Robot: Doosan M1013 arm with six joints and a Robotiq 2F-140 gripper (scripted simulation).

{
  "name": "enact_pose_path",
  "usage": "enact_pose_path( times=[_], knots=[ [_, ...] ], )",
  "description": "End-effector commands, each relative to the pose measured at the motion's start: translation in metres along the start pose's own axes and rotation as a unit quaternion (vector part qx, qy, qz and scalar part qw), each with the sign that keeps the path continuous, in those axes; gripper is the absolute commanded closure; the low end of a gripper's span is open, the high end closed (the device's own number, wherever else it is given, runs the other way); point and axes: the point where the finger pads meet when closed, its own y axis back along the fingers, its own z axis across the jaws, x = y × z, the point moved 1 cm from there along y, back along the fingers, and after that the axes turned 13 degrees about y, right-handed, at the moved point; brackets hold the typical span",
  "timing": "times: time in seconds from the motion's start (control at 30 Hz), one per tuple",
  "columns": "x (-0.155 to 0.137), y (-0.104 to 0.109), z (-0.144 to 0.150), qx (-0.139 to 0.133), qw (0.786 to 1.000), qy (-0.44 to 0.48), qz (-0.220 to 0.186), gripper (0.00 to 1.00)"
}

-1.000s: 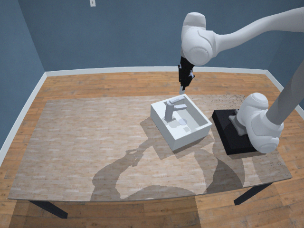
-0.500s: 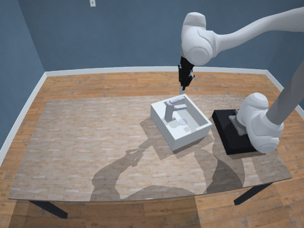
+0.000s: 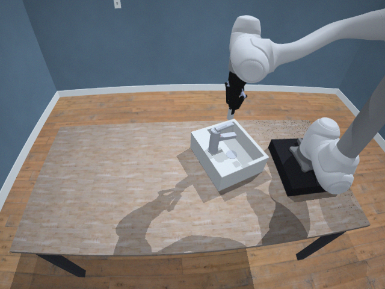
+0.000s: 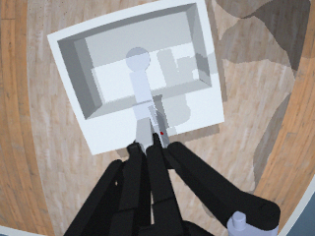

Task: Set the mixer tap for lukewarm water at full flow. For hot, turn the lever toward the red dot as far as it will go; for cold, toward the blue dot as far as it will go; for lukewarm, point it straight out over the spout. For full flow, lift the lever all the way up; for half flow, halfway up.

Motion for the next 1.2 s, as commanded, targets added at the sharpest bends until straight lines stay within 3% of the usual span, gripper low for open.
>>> enact_pose_path(
  times=[0.0,0.17,0.33,0.4,0.47,0.67,0.9,0.97,1.0,1.07,1.17],
  knots=[
    [0.0,0.001,0.0,0.0,0.999,0.038,0.0,1.0],
    [0.0,0.003,0.0,0.0,0.986,0.164,0.0,1.0],
    [0.0,0.007,0.0,0.0,0.944,0.33,0.0,1.0],
    [0.0,0.007,0.0,0.0,0.944,0.33,0.0,1.0],
    [0.0,0.009,0.0,0.0,0.903,0.429,0.0,1.0],
    [-0.001,0.015,0.0,0.003,0.817,0.577,0.006,1.0],
    [-0.001,0.022,0.0,0.004,0.678,0.735,0.014,1.0],
    [-0.001,0.022,0.0,0.004,0.678,0.735,0.014,1.0],
    [-0.001,0.023,0.0,0.003,0.612,0.791,0.015,1.0],
    [-0.001,0.025,0.0,0.003,0.576,0.818,0.017,1.0],
    [-0.001,0.027,0.0,0.002,0.5,0.866,0.019,1.0]
  ],
)
